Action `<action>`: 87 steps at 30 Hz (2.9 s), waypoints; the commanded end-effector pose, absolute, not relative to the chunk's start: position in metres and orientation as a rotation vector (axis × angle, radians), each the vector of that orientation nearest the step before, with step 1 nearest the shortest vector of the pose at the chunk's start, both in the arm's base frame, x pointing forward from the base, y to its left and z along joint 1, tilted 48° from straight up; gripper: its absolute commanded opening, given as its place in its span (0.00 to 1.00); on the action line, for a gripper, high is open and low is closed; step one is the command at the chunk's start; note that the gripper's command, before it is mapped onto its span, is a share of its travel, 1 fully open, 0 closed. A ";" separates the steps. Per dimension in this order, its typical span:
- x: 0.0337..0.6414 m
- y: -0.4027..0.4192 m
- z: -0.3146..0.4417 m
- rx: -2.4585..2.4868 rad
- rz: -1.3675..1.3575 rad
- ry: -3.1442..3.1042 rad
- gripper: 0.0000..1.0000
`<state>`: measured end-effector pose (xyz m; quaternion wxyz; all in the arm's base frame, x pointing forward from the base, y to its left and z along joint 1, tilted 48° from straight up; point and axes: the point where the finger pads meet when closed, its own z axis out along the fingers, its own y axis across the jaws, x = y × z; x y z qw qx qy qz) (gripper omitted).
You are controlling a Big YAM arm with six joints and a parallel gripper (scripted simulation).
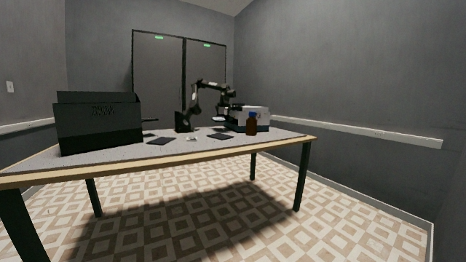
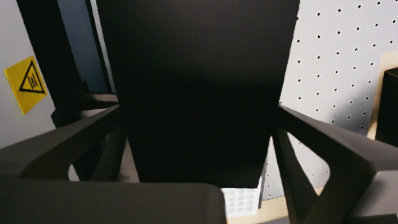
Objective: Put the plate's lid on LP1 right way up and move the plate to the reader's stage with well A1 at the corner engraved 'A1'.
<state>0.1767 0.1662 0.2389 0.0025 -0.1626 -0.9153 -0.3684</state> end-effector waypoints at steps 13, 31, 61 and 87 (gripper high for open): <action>0.222 0.155 0.249 -0.507 -1.177 -2.924 0.85; 0.253 0.139 0.225 -0.585 -1.073 -2.895 0.85; 0.312 0.096 0.199 -0.645 -1.054 -2.909 0.85; 0.351 0.054 0.163 -0.706 -1.008 -2.878 0.85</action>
